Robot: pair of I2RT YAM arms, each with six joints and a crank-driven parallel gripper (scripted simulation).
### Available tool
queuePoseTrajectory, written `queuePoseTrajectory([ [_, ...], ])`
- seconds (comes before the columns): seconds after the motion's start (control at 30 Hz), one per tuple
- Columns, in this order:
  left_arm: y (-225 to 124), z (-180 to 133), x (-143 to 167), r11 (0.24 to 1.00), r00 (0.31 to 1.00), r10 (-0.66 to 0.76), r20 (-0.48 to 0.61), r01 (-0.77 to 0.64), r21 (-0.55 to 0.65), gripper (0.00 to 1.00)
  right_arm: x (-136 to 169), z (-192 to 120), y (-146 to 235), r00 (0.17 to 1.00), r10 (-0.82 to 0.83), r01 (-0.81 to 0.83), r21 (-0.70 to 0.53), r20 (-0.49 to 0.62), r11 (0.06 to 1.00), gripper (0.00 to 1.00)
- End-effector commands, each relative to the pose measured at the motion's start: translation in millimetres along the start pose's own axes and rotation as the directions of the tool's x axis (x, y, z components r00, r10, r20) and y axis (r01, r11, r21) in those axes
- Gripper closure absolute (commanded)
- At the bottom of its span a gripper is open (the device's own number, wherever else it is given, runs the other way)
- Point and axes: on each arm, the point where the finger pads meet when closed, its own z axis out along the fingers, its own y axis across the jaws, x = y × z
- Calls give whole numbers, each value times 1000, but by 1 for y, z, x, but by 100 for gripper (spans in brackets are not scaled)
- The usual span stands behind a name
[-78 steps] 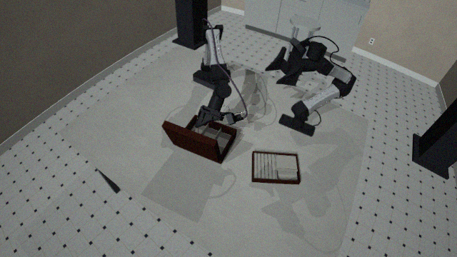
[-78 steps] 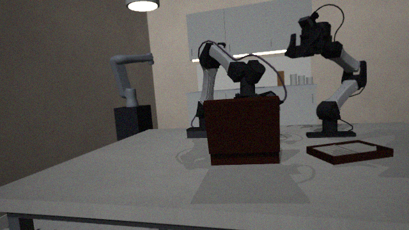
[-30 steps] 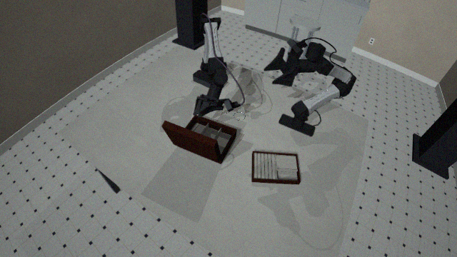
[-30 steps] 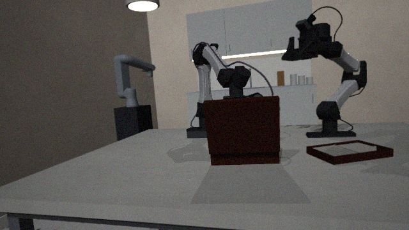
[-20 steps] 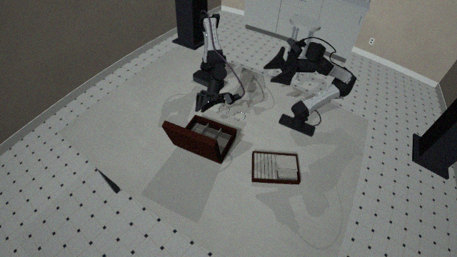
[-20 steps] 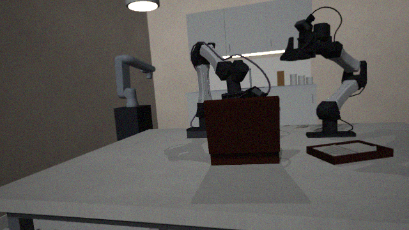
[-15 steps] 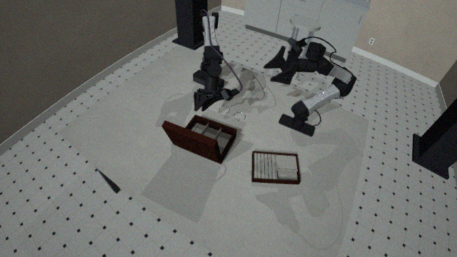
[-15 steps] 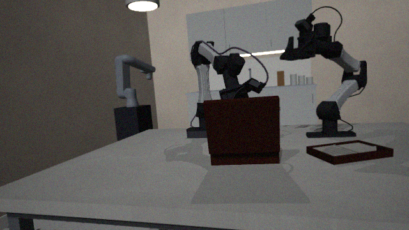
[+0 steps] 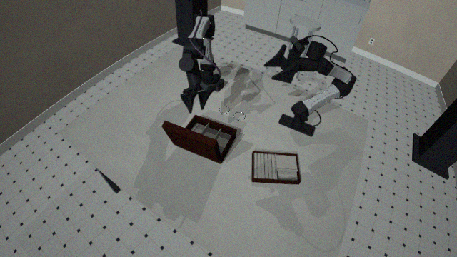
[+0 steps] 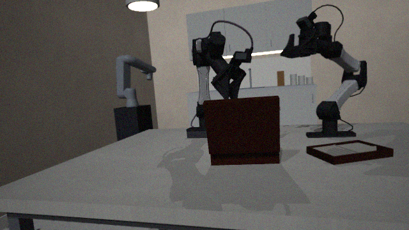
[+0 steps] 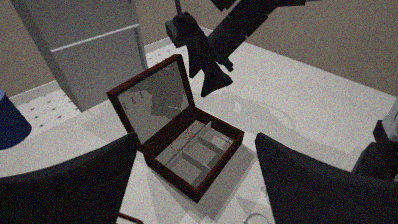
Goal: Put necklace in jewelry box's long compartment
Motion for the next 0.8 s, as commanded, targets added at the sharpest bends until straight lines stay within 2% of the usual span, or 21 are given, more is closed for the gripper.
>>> queuePoseTrajectory([
  [0.0,8,7,-1,999,1000,-5,11,5,-38,0,-15,-3,16,995,84,-75,-153,51,985,31],
  [0.3,13,7,-7,998,999,4,34,-2,-65,0,-32,-2,-13,970,209,-177,-230,125,957,31],
  [0.57,13,7,-7,998,999,4,34,-2,-65,0,-36,0,-23,971,195,-163,-210,142,964,31],
  [0.6,13,7,-7,998,999,4,34,-2,-65,0,-42,-9,-24,970,182,-149,-197,159,969,31],
  [0.77,13,7,-7,998,999,4,34,-2,-65,0,-42,-9,-24,970,182,-149,-197,159,969,31],
])
